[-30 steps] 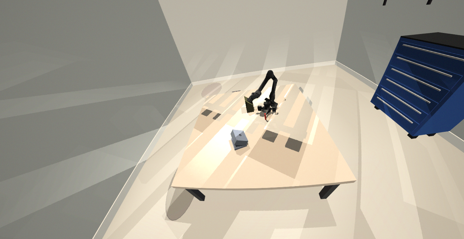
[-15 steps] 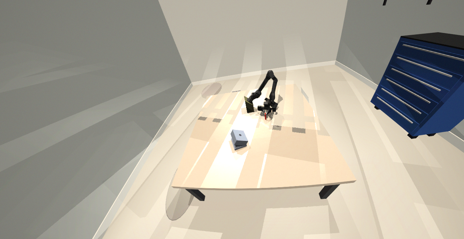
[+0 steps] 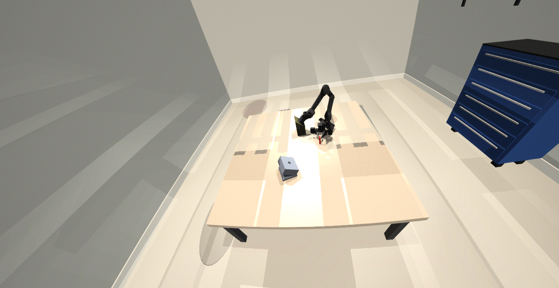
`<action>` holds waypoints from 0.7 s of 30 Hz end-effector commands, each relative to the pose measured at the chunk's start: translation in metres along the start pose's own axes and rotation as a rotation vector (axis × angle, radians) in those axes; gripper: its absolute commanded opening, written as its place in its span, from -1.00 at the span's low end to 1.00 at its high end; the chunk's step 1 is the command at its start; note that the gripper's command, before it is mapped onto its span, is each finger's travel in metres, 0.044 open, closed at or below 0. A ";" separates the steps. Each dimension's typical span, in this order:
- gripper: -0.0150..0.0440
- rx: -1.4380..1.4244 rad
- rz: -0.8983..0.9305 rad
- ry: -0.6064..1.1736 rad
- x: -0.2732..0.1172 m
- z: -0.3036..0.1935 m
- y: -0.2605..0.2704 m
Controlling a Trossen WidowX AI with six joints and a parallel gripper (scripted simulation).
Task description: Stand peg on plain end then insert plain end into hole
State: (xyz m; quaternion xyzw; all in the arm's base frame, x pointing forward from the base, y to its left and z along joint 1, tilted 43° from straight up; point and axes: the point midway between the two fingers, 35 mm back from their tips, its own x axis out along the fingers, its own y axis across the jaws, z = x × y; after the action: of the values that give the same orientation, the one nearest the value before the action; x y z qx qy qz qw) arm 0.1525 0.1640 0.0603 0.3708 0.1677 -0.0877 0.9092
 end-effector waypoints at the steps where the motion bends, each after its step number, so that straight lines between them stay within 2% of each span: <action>1: -0.05 0.000 0.000 0.000 0.000 0.000 0.000; 3: -0.05 0.000 0.000 0.000 0.000 0.000 0.000; 15: 1.00 0.000 0.000 0.000 0.000 0.000 0.000; 21: 1.00 0.000 0.000 0.000 0.000 0.000 0.000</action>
State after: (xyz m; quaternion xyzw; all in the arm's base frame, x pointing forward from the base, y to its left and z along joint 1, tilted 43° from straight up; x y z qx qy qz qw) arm 0.1525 0.1639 0.0603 0.3709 0.1676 -0.0877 0.9092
